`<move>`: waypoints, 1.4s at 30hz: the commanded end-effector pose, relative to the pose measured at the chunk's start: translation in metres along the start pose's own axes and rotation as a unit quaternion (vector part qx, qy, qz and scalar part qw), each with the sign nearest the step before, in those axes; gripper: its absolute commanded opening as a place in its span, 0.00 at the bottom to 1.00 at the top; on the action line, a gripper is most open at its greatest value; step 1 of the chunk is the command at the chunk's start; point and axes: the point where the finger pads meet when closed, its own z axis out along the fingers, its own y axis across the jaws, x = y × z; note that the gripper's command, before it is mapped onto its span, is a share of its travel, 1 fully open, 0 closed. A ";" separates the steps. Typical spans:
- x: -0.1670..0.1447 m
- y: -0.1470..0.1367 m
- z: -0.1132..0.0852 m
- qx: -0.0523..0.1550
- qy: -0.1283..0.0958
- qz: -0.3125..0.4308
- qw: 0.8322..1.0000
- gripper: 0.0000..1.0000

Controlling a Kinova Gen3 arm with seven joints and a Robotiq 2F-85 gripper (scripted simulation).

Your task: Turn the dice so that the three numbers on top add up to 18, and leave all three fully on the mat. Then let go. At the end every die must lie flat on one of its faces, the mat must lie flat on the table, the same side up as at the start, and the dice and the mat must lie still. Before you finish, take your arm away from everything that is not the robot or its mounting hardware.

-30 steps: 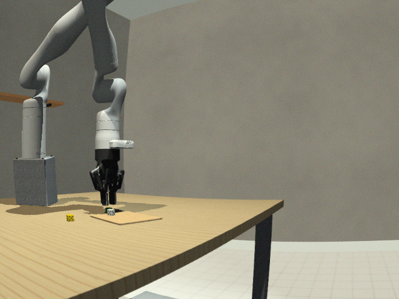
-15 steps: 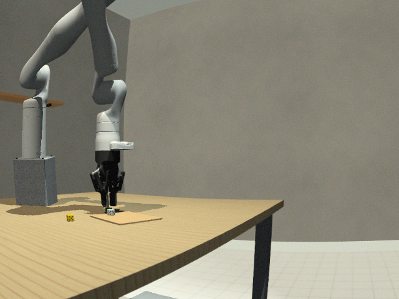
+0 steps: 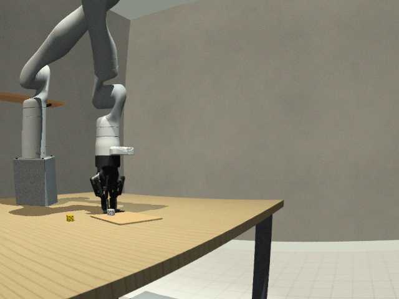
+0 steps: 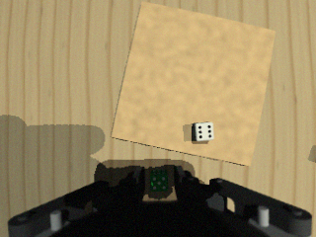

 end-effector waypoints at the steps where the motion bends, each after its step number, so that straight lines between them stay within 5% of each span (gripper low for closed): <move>1: -0.001 0.000 0.001 0.000 -0.001 0.000 1.000 0.31; 38: -0.001 0.000 0.002 0.000 -0.001 0.000 1.000 0.31; 39: -0.001 0.000 0.002 0.000 -0.001 0.000 1.000 0.11; 42: -0.001 0.000 0.002 0.000 -0.001 0.000 1.000 0.11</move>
